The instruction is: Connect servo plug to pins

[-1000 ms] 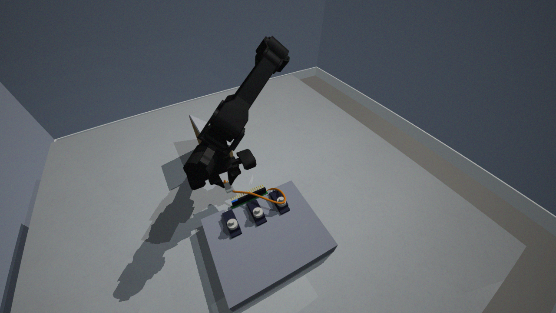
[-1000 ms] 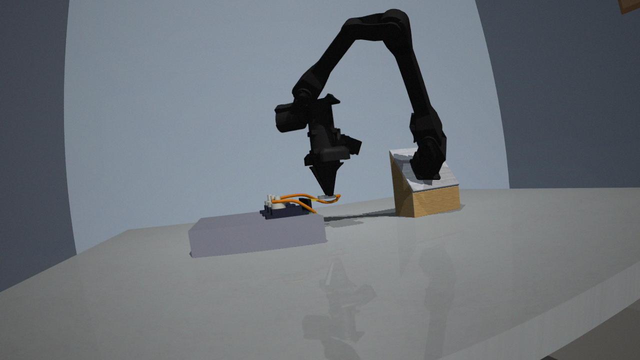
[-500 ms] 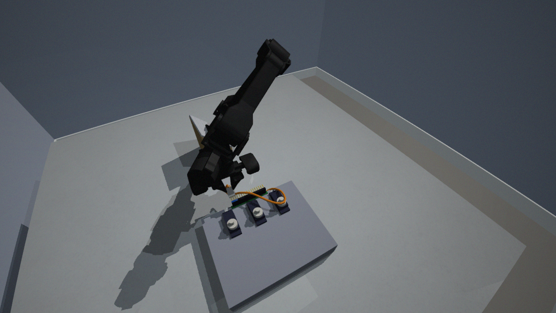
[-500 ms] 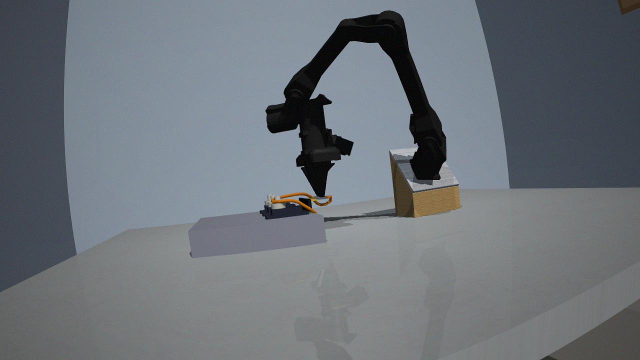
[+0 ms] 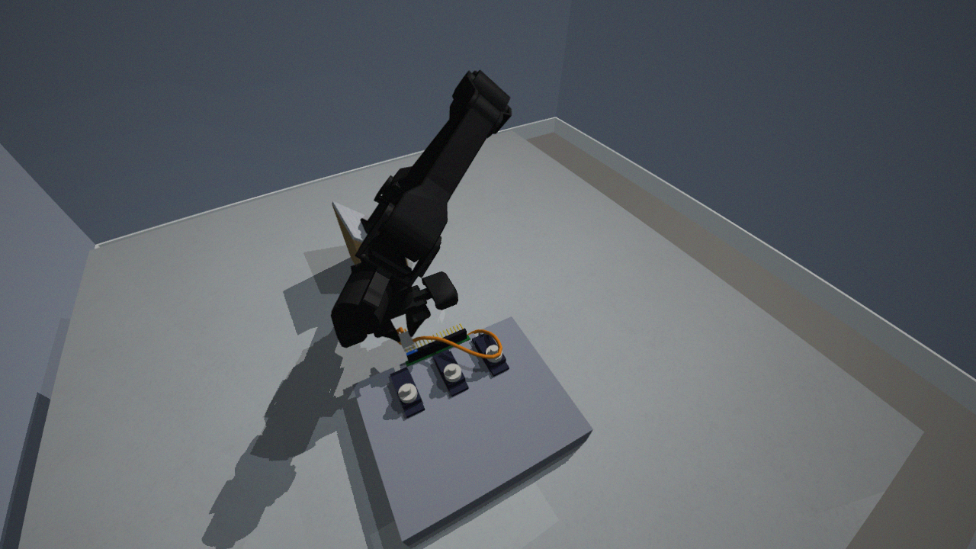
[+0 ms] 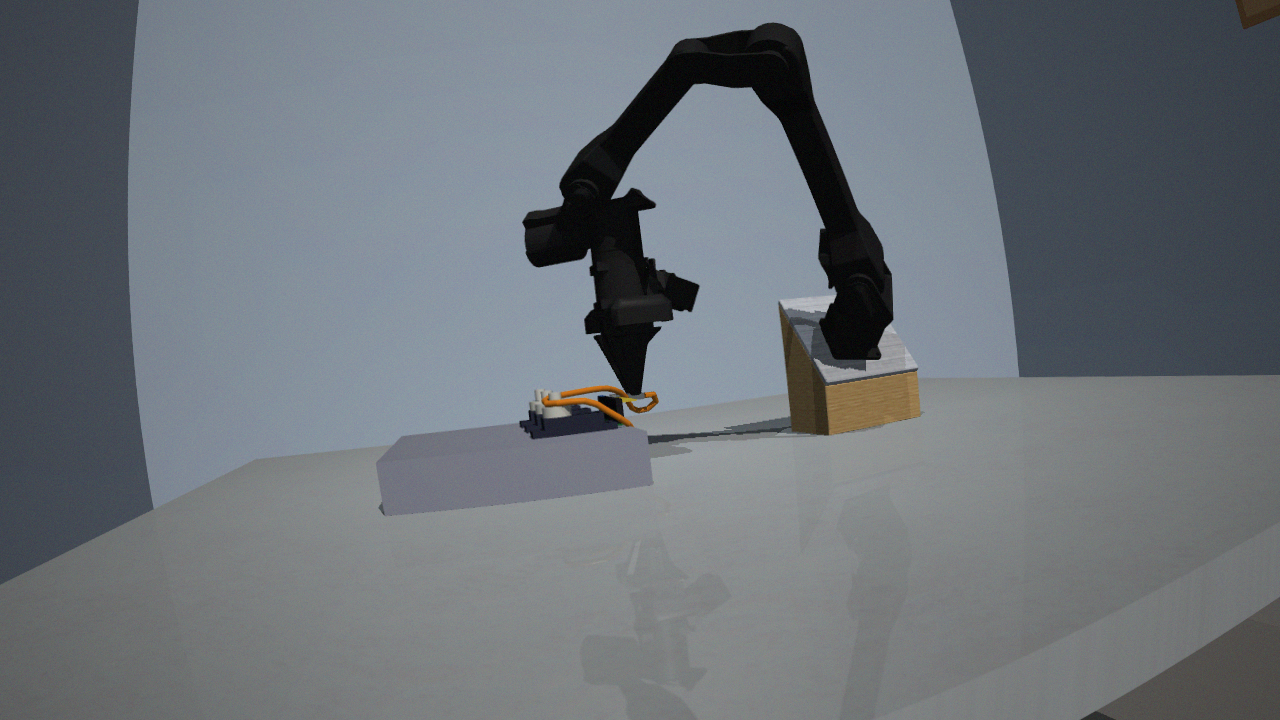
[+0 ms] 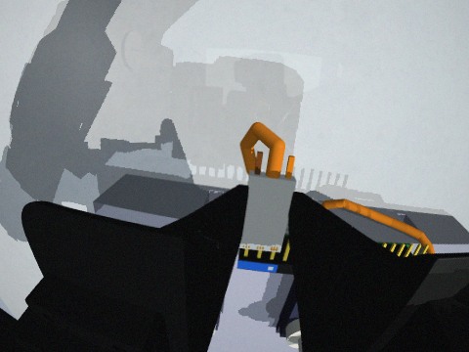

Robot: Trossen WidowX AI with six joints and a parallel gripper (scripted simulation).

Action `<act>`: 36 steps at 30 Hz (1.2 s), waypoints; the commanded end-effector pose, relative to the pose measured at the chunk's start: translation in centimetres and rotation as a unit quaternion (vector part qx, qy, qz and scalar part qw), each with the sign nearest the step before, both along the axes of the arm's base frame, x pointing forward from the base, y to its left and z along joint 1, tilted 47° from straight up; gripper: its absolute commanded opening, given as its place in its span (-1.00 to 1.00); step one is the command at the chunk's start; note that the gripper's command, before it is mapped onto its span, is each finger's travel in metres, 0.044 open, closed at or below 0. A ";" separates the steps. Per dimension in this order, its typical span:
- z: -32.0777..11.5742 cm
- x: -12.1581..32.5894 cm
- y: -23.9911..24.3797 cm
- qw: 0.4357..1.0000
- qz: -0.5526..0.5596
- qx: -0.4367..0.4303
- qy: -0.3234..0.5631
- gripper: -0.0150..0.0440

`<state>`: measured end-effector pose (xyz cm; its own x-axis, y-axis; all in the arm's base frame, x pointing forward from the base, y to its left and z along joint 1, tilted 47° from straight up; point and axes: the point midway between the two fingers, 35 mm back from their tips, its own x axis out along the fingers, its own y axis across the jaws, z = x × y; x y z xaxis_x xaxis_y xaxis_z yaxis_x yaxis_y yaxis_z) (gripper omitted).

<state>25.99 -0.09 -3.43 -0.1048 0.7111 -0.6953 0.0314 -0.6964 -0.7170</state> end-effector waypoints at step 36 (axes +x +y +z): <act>4.1 1.4 -4.1 1.000 -0.002 0.000 0.000 1.00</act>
